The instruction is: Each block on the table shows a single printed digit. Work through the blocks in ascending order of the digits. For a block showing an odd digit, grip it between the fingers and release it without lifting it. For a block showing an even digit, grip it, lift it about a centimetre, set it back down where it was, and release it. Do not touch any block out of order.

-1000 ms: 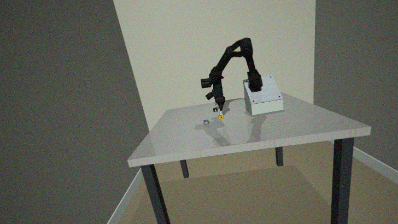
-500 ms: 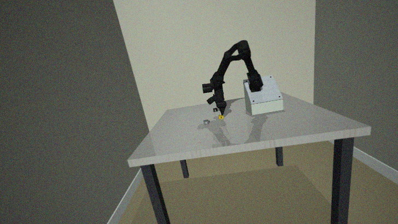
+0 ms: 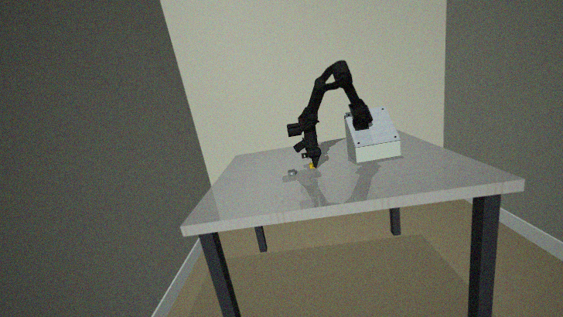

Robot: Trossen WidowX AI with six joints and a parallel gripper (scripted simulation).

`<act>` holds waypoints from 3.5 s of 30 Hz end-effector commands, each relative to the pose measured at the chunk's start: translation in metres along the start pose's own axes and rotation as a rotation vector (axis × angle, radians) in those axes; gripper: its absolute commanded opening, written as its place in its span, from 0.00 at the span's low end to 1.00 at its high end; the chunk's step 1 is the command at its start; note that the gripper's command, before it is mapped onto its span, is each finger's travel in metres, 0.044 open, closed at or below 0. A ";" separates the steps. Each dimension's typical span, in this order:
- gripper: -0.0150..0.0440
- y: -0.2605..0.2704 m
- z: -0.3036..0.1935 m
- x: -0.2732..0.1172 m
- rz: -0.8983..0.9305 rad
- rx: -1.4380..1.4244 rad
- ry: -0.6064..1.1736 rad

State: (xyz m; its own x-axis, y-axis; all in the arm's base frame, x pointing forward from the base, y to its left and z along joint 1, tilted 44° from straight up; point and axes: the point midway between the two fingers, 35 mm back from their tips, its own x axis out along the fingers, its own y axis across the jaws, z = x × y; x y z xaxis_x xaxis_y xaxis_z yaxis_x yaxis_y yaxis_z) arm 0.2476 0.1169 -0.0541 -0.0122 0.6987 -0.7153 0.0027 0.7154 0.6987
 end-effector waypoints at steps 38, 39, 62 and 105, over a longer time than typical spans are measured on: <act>0.46 0.000 -0.002 -0.009 0.002 0.009 0.006; 0.46 0.000 -0.002 -0.011 0.002 0.009 0.006; 0.46 0.000 -0.002 -0.005 0.002 0.009 0.006; 0.71 -0.003 0.002 -0.090 -0.006 0.010 0.004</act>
State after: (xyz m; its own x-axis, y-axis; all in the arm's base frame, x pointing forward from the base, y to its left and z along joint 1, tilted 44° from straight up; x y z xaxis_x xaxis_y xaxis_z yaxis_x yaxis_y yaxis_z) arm 0.2448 0.0772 -0.0170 -0.0332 0.6983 -0.7150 0.0250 0.7158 0.6979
